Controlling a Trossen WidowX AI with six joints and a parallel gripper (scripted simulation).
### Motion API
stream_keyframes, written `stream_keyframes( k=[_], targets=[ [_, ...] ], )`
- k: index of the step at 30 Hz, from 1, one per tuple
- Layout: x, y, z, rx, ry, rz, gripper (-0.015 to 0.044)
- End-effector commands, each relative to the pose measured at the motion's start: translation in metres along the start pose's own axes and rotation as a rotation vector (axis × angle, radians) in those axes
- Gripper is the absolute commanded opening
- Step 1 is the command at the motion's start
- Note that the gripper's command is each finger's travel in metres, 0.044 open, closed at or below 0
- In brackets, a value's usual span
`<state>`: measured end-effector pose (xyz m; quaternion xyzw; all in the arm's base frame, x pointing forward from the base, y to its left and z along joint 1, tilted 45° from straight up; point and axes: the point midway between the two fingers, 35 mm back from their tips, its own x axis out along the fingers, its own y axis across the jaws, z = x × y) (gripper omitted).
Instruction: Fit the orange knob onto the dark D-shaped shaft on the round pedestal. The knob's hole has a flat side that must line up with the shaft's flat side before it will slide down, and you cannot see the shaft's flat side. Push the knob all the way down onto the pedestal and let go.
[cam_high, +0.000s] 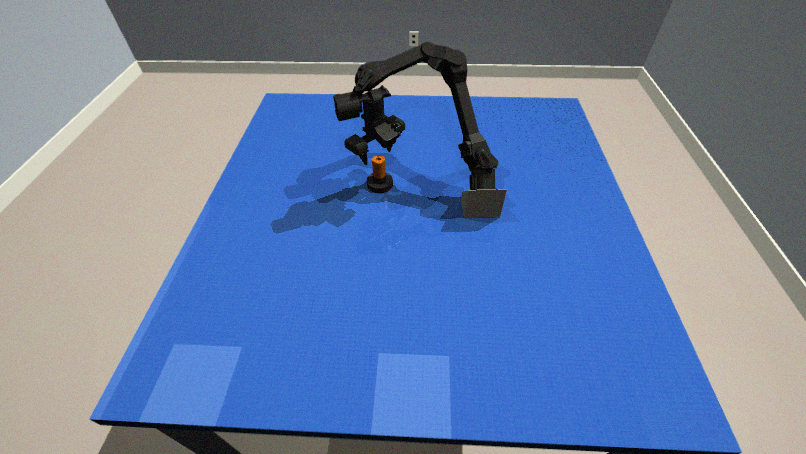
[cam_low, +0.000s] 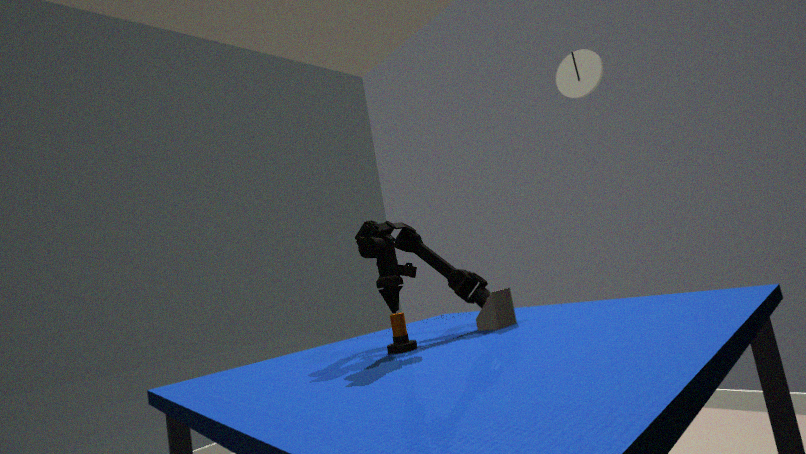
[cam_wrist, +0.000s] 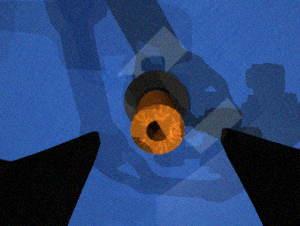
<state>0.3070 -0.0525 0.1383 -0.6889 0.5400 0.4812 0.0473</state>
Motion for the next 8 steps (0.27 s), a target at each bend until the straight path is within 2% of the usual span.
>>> stream_keyframes(
  k=[1,8],
  targets=[
    [-0.0402,0.0014,0.0024,0.001,0.002,-0.001,0.044],
    [-0.0402,-0.0003,0.0006,0.001,0.002,-0.001,0.044]
  ],
)
